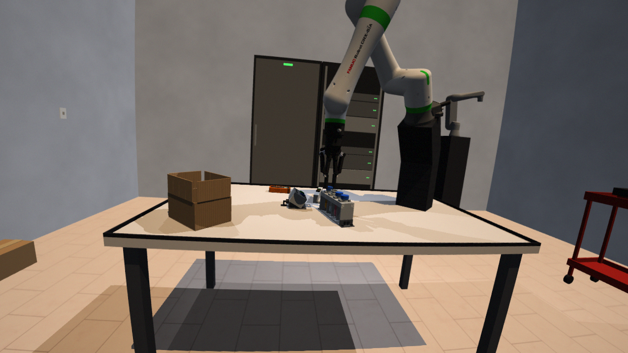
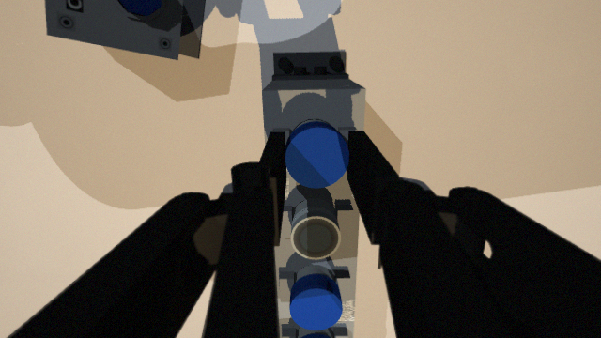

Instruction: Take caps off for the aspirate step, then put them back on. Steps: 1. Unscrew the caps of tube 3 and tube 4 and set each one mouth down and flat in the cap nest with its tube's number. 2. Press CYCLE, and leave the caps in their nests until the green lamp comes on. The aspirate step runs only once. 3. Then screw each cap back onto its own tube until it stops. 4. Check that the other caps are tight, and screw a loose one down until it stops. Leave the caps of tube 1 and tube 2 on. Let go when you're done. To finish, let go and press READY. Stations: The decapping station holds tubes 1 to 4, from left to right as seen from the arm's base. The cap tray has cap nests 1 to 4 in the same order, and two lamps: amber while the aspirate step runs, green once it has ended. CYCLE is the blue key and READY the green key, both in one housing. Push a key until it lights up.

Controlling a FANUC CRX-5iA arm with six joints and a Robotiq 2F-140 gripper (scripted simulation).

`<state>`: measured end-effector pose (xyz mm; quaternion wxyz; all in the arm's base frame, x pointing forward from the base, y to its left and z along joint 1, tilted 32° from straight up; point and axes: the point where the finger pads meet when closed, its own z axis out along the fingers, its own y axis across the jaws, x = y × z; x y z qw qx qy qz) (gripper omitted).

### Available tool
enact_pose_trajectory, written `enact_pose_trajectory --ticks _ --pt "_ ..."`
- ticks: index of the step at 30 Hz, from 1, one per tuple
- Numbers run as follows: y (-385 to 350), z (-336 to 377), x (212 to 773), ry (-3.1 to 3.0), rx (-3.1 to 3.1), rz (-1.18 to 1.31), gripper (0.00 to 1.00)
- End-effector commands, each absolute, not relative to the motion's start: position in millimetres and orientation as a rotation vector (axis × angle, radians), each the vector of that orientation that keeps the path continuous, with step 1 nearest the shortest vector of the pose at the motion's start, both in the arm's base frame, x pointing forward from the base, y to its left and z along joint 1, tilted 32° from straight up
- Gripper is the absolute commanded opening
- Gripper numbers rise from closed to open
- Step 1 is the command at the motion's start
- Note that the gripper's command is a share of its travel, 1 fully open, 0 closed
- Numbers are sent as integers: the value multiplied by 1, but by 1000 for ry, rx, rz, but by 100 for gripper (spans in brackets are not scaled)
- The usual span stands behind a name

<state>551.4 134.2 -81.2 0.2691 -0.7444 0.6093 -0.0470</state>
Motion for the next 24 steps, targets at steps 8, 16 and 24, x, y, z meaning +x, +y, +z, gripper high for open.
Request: enact_pose_trajectory --ticks 8,16,24 --pt "134 -80 552 1642 -2006 -128 30" --pt "128 -65 545 1643 -2006 -128 30" --pt "122 -50 538 1643 -2006 -128 30"
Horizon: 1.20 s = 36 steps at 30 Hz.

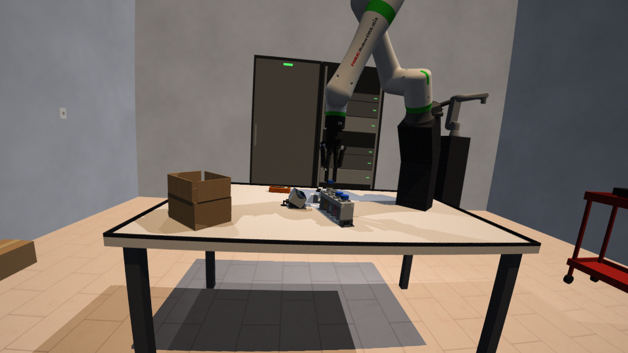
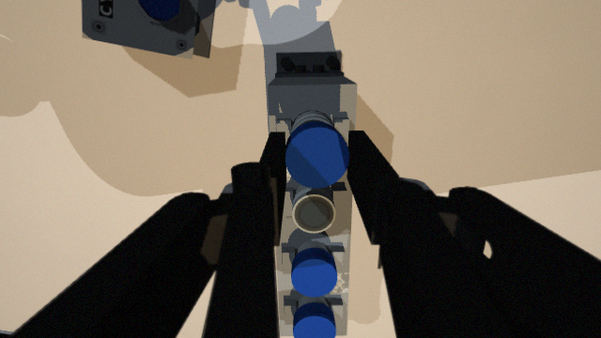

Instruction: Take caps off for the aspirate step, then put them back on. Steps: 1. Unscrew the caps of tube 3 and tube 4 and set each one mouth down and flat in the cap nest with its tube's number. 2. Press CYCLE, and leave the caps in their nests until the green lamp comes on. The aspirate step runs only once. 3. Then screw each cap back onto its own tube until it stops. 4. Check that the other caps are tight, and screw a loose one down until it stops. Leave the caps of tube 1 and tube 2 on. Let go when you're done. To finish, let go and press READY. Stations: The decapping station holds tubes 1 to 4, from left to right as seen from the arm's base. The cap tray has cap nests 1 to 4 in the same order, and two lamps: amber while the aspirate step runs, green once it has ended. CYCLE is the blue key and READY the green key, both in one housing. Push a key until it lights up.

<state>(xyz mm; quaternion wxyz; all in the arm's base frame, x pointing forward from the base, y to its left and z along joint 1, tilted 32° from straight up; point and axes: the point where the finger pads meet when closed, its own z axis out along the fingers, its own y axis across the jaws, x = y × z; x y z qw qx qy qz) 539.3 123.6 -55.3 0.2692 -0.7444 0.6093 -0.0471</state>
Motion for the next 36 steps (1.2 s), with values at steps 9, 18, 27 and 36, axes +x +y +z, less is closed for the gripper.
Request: enact_pose_trajectory --ticks 9,18,27,36 --pt "81 -69 533 1182 -2335 -285 30" --pt "48 -84 529 757 -2542 -411 30" --pt "12 -100 525 418 -2644 -493 30" --pt "-35 -122 520 418 -2644 -493 30"
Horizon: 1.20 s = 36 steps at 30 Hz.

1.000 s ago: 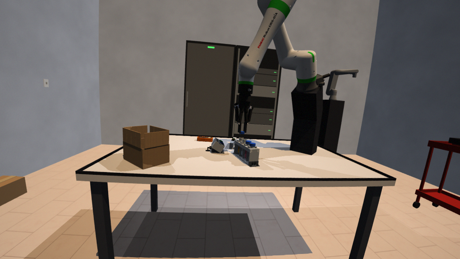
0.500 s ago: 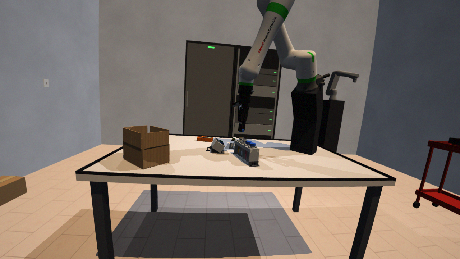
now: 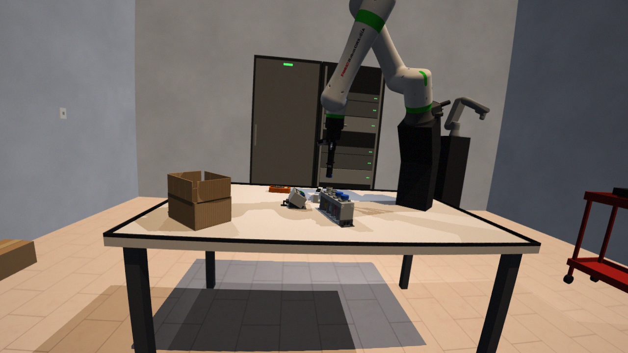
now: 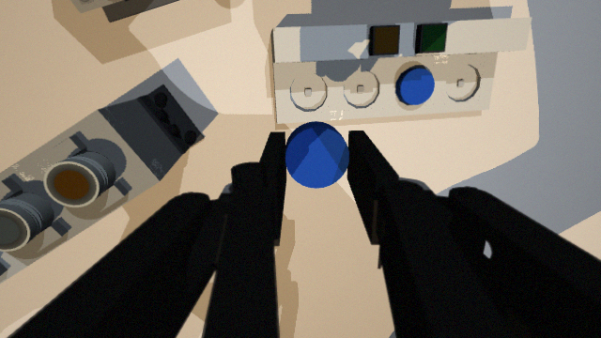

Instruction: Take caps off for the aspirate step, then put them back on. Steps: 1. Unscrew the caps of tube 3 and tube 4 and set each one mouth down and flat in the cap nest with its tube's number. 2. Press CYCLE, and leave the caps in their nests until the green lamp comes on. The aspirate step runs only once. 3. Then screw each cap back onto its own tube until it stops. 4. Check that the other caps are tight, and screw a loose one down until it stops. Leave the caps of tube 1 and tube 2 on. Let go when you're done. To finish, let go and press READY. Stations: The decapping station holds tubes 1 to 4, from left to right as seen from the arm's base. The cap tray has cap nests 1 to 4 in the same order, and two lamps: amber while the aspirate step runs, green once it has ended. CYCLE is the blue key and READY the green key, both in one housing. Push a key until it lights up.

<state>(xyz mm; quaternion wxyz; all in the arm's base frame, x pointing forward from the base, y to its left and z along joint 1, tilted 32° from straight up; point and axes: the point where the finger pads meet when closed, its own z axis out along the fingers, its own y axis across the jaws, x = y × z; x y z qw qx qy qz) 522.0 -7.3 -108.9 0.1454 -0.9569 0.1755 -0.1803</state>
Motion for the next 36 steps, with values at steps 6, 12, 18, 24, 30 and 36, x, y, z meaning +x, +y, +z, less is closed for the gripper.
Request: enact_pose_trajectory --ticks 6,12,18,24,30,36 --pt "-56 -131 517 418 -2645 -493 30" --pt "-87 -145 514 418 -2645 -493 30" --pt "-119 -160 510 418 -2645 -493 30" --pt "-145 -172 507 418 -2645 -493 30" --pt "-171 -183 504 418 -2645 -493 30" --pt "-171 -183 504 418 -2645 -493 30"
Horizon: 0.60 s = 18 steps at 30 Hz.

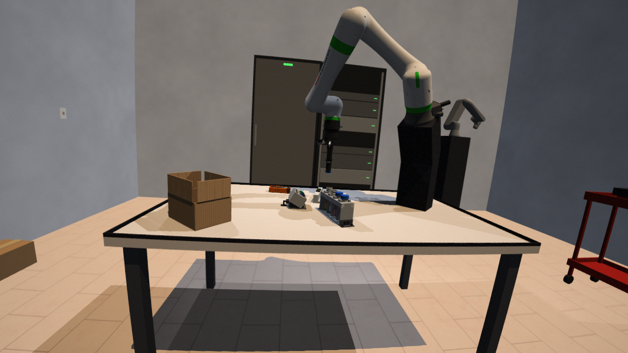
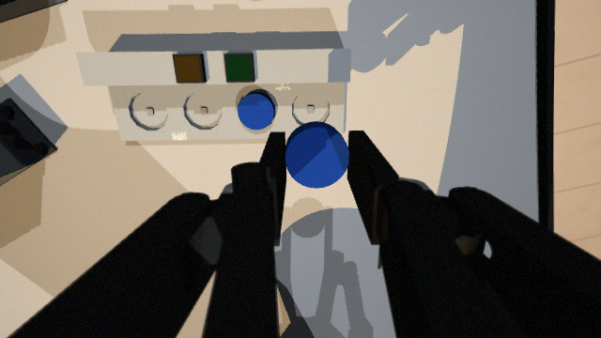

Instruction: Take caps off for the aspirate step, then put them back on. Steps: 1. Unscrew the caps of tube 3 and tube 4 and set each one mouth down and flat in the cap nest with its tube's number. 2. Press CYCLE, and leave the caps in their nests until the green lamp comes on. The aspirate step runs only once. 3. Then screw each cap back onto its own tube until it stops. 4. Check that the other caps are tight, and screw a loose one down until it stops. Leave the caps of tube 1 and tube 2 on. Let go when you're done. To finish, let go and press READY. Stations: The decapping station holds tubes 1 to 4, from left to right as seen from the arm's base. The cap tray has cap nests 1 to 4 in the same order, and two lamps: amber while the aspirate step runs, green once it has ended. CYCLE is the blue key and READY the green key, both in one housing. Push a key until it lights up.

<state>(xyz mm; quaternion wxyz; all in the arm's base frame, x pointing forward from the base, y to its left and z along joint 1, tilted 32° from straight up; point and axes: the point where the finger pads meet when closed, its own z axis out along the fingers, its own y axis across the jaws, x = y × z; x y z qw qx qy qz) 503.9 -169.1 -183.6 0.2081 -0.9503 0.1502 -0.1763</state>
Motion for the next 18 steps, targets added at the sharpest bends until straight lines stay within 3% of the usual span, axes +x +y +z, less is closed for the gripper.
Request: enact_pose_trajectory --ticks 1,18 --pt "-171 -183 504 418 -2645 -493 30" --pt "-145 -247 534 418 -2645 -493 30"
